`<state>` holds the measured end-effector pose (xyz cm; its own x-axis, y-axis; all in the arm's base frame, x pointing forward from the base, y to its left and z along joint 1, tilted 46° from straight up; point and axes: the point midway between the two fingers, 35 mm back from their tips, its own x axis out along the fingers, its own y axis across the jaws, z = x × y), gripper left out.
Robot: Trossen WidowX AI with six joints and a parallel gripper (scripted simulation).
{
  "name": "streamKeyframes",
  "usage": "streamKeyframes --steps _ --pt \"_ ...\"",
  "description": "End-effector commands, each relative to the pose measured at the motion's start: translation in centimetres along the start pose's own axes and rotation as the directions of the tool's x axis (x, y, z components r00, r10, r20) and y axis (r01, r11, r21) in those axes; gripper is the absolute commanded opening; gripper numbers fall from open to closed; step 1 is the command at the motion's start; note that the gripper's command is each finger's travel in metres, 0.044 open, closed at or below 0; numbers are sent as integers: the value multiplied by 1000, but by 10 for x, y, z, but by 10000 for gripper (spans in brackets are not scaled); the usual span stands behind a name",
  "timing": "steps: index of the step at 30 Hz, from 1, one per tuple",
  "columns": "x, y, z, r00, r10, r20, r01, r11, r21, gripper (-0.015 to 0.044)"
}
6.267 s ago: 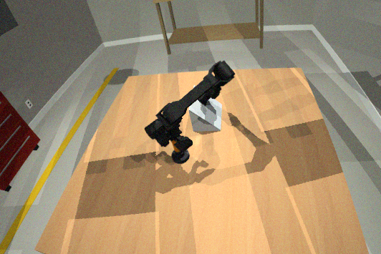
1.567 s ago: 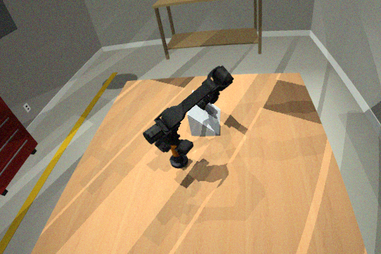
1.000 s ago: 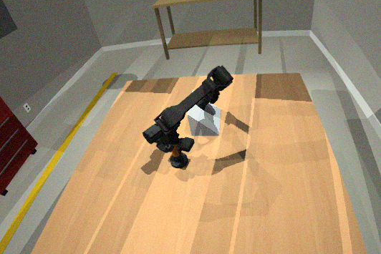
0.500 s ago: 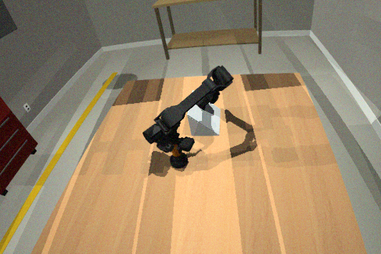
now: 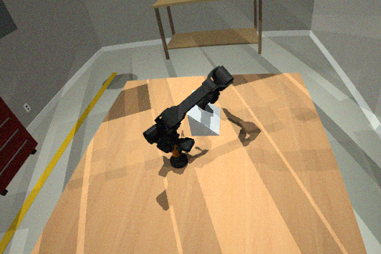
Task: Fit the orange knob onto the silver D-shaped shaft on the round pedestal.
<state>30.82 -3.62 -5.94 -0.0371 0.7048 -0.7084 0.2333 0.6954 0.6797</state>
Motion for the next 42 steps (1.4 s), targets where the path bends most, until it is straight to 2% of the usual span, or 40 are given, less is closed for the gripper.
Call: streamKeyframes --steps 1,11,18,42 --pt "0 1 -1 1000 4 2 -4 1000 3 0" --pt "-5 2 -2 1000 3 2 -3 1000 -7 0" --pt "-6 2 -1 1000 3 2 -3 979 -205 0" --pt "-3 1 -1 1000 3 2 -3 979 -205 0"
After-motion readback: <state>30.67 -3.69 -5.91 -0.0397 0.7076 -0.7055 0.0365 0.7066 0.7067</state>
